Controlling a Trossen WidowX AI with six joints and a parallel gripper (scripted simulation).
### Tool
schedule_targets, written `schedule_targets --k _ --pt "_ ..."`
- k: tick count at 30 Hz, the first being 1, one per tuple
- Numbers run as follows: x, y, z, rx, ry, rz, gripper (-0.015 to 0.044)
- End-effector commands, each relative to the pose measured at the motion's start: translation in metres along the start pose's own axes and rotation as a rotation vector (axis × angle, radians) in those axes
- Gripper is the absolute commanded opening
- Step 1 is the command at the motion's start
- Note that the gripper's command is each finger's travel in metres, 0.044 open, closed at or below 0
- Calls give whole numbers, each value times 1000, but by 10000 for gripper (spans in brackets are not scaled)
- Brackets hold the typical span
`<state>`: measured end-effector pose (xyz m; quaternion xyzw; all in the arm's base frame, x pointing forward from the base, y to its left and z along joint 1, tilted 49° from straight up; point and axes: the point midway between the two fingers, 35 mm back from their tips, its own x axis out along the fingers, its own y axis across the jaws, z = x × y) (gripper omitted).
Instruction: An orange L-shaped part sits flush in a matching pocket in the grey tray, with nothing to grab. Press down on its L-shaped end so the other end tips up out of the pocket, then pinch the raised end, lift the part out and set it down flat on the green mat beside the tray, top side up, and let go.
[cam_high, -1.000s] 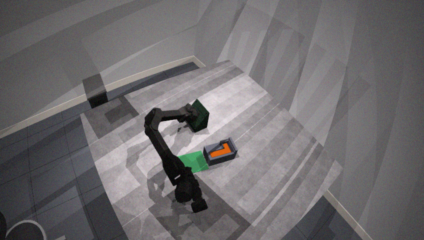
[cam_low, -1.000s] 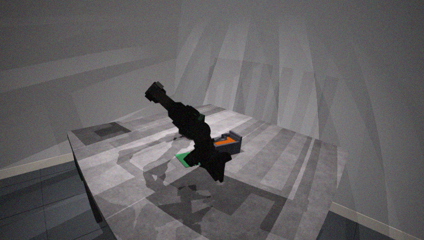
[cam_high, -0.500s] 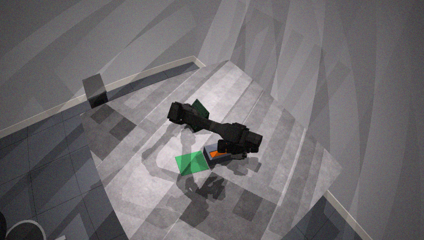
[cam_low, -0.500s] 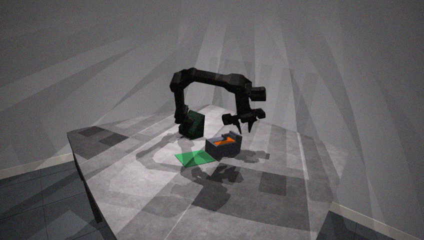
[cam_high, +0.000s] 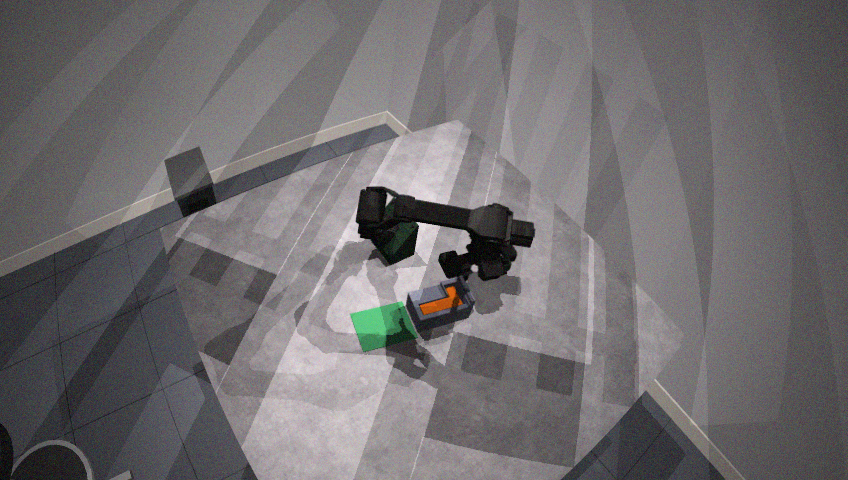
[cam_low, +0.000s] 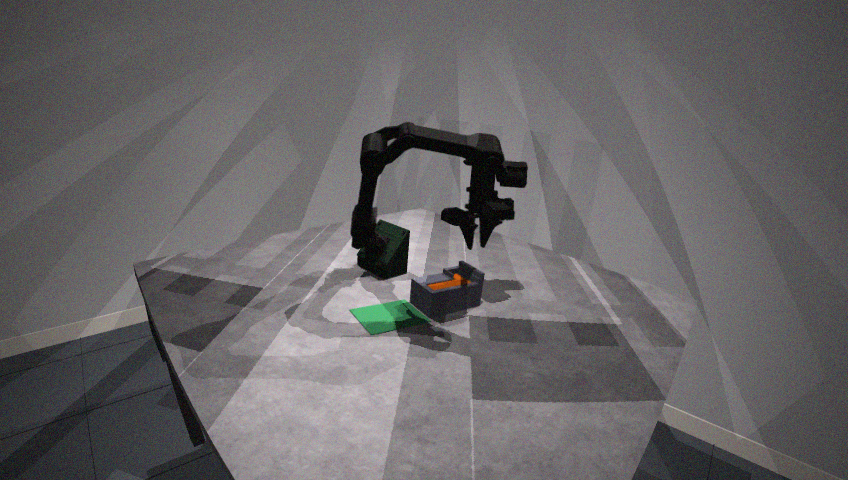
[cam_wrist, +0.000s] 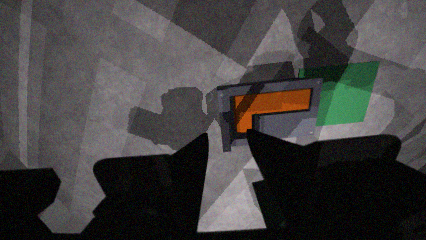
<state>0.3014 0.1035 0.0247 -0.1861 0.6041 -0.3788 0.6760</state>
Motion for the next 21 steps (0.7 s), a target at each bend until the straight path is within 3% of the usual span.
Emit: schedule_targets --k 1,5,21 --pt "25 -2 -1 -11 8 -17 180" --pt "67 -5 -3 -10 8 -20 180" --pt "85 -5 -3 -10 7 -20 180"
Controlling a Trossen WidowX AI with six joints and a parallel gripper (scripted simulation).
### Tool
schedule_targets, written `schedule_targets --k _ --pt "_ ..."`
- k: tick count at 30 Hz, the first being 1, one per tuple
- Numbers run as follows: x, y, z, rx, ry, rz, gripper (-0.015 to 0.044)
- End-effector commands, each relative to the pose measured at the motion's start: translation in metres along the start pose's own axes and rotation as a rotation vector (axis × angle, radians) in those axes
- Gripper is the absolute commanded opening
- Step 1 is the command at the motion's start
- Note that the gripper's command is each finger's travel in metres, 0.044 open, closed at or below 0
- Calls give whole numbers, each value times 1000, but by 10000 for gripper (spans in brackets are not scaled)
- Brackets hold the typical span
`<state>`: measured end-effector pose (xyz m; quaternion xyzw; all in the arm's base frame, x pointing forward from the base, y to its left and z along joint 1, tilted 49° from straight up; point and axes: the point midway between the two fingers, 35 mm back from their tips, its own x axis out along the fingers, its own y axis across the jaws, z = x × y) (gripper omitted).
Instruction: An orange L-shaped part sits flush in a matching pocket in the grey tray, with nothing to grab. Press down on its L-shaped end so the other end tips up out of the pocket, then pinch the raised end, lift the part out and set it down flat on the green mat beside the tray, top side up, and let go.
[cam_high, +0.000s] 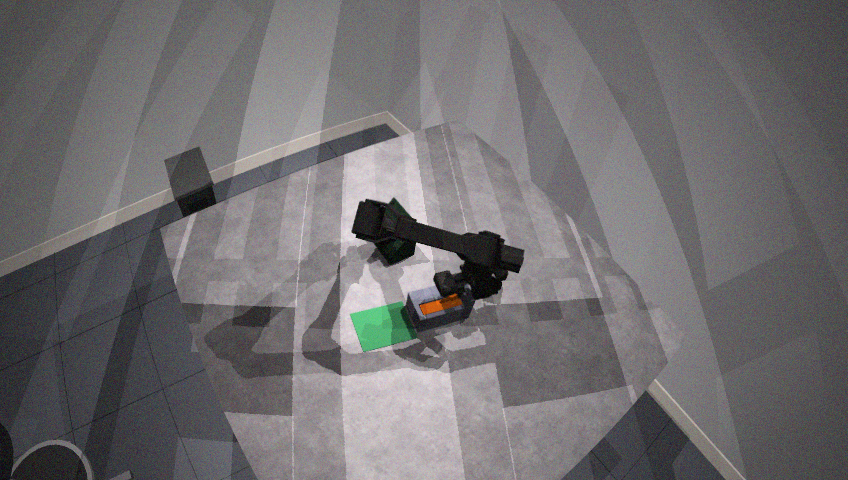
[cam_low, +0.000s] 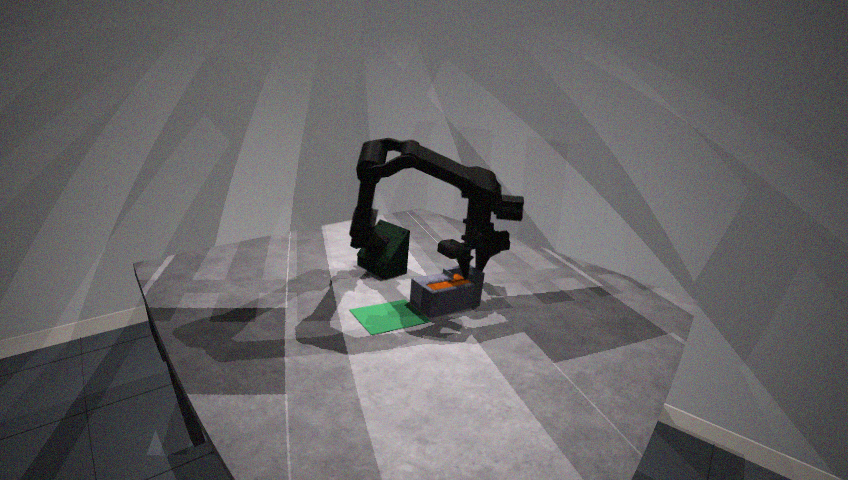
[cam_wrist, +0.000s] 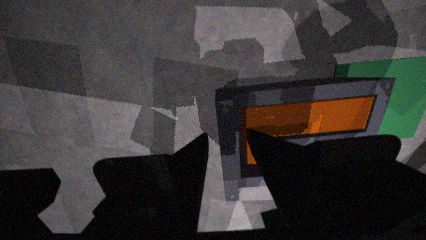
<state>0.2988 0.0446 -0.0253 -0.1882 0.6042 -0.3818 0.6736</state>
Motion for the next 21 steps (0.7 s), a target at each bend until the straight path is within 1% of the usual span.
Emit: schedule_targets --k 1,12,21 --pt "9 -2 -2 -10 5 -12 180" --pt "27 -3 -3 -10 4 -13 180" --pt "28 -3 -3 -10 4 -13 180"
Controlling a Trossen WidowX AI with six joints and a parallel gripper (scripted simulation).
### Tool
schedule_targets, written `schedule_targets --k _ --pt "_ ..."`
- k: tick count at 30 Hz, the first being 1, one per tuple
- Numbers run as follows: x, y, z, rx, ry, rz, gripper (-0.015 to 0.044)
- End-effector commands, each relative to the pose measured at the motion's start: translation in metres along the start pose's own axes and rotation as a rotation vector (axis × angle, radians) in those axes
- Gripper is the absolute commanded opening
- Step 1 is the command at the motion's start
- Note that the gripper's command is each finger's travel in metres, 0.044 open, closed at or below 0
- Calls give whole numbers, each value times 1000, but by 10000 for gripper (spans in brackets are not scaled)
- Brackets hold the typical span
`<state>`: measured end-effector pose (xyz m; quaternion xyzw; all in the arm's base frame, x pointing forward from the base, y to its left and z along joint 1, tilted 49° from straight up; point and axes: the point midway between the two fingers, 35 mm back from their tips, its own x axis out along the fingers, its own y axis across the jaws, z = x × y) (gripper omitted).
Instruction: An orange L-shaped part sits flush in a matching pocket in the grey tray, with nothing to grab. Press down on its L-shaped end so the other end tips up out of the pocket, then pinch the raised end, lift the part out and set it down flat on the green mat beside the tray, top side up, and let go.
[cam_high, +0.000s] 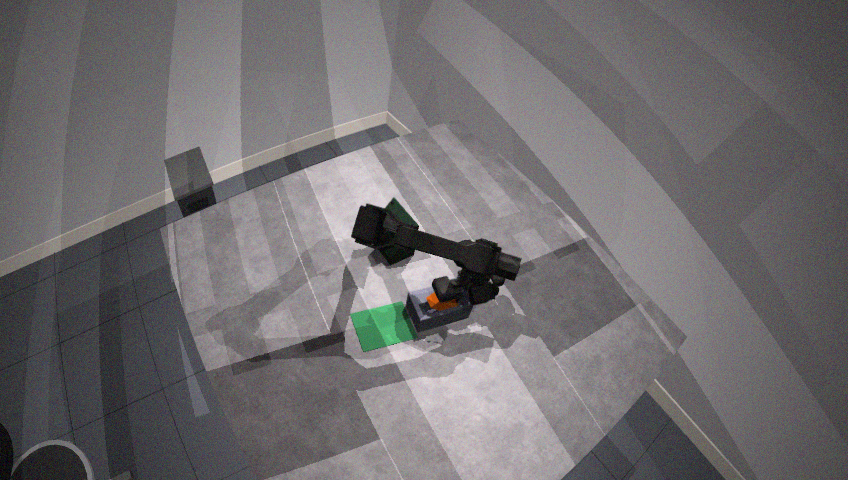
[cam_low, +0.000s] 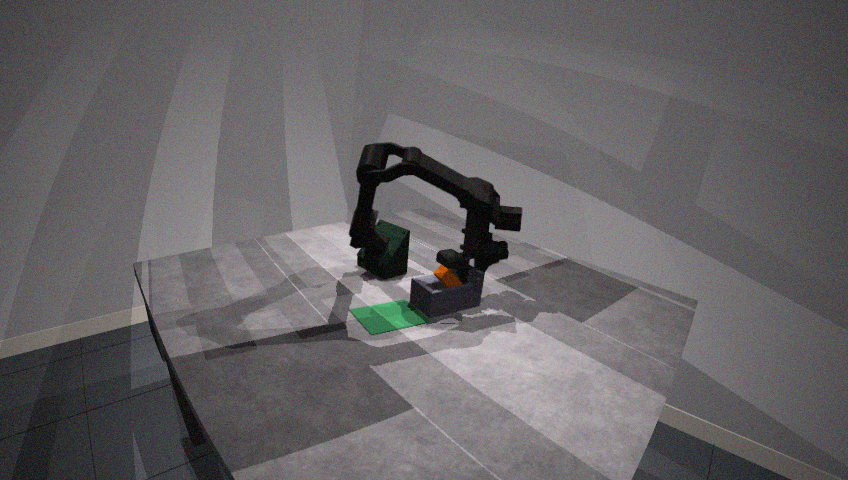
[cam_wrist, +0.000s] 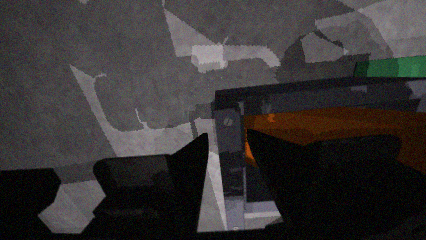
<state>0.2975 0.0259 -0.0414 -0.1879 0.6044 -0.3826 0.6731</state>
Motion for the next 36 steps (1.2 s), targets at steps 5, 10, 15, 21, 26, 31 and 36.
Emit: schedule_targets --k 5,10,15,21,26,31,36 --pt "3 -2 -2 -11 3 -12 180" --pt "3 -2 -2 -11 3 -12 180" --pt "1 0 -1 -2 1 -2 180" --pt "-3 3 -1 -4 2 -5 180" --pt "-11 10 -2 -10 3 -11 180" --pt "-35 10 0 -11 4 -8 180" --pt "-97 2 -1 -12 5 -8 180"
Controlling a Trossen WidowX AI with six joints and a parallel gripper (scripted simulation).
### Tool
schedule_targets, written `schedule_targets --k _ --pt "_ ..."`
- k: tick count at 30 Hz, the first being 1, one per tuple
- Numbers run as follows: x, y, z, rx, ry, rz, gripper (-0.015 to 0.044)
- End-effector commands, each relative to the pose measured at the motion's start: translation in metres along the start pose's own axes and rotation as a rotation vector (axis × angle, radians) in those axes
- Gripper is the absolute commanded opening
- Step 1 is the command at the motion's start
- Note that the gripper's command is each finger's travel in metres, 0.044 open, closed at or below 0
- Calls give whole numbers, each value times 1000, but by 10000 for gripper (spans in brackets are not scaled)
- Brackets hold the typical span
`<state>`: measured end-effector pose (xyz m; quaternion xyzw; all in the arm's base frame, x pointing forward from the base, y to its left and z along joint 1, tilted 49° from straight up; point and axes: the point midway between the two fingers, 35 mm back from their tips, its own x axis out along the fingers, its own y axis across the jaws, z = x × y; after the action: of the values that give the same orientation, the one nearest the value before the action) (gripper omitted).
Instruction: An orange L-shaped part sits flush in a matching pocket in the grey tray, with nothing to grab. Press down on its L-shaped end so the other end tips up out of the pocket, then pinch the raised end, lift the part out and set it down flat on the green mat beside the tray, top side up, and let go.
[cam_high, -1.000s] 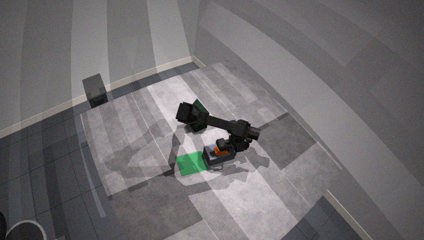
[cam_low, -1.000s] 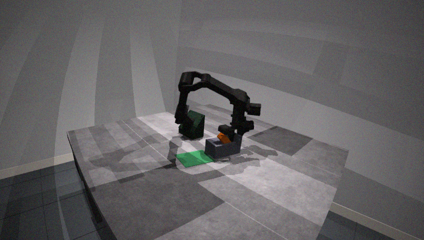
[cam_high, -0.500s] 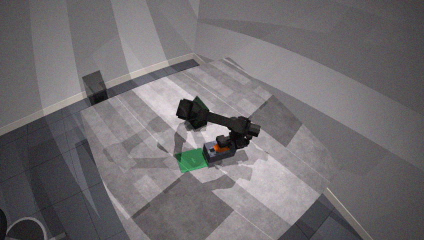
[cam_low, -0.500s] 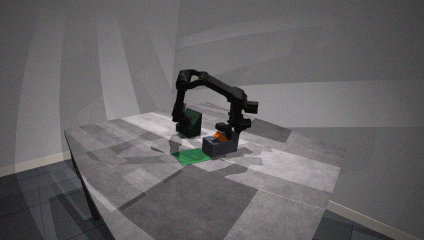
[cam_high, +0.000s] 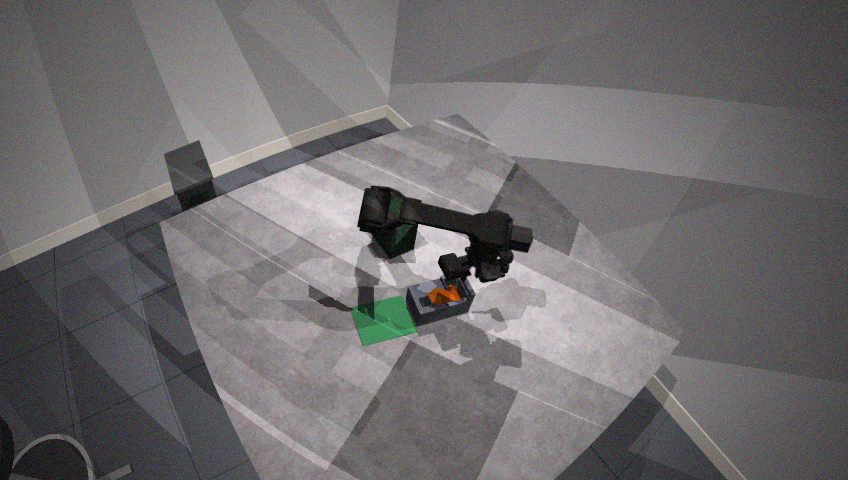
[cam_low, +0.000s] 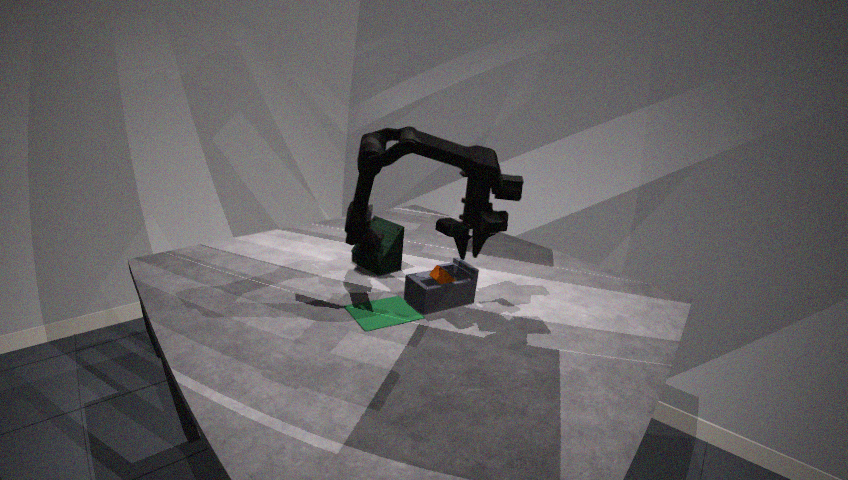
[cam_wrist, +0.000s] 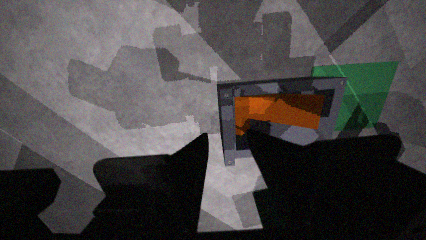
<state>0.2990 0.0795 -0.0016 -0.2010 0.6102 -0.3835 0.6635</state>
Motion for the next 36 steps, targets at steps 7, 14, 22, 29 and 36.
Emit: schedule_targets --k 7,14,22,29,36 --pt "-40 -4 -1 4 -26 22 180" --pt "-40 -4 -1 4 -26 22 180" --pt "-40 -4 -1 4 -26 22 180" --pt "-40 -4 -1 4 -26 22 180" --pt "-41 -24 3 -389 -24 15 280"
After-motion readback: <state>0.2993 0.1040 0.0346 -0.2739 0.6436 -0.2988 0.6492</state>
